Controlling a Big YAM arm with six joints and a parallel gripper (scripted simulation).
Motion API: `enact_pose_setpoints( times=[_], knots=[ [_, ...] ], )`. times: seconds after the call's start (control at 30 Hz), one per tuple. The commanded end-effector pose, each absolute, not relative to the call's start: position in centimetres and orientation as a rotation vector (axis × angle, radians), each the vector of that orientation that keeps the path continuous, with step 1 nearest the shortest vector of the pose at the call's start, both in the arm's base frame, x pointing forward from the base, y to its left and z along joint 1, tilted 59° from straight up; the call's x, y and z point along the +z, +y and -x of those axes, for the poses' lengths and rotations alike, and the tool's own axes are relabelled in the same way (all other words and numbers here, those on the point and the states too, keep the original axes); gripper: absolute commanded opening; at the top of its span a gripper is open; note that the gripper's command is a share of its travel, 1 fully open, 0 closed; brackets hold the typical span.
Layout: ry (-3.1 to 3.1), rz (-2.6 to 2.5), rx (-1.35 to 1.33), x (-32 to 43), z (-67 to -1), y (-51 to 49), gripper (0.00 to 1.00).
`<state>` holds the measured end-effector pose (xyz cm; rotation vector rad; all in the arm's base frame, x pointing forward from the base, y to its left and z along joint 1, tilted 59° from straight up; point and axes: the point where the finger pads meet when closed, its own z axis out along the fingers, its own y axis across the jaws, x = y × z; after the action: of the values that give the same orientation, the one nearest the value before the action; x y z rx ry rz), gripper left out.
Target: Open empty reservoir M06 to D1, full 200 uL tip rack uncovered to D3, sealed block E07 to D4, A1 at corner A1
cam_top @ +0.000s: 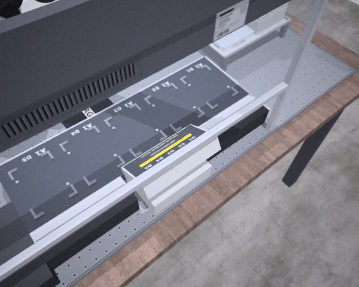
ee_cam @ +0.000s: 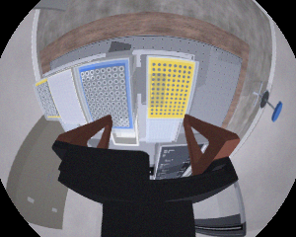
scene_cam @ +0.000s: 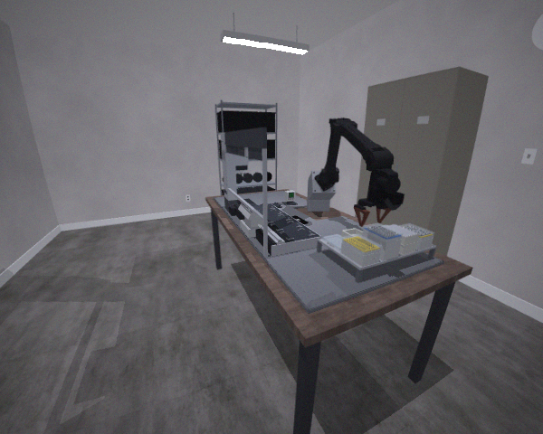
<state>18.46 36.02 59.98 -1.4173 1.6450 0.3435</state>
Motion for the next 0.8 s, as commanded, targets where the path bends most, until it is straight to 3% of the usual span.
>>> enact_pose_setpoints(
  times=[0.0,0.43,0.77],
  knots=[
    [1.587,1.351,0.421,63.0,-15.4,34.0,1.0],
    [1.597,1.352,0.432,61.2,-11.0,35.6,1.0],
    [1.599,1.357,0.417,61.5,-11.4,36.1,1.0]
  ],
)
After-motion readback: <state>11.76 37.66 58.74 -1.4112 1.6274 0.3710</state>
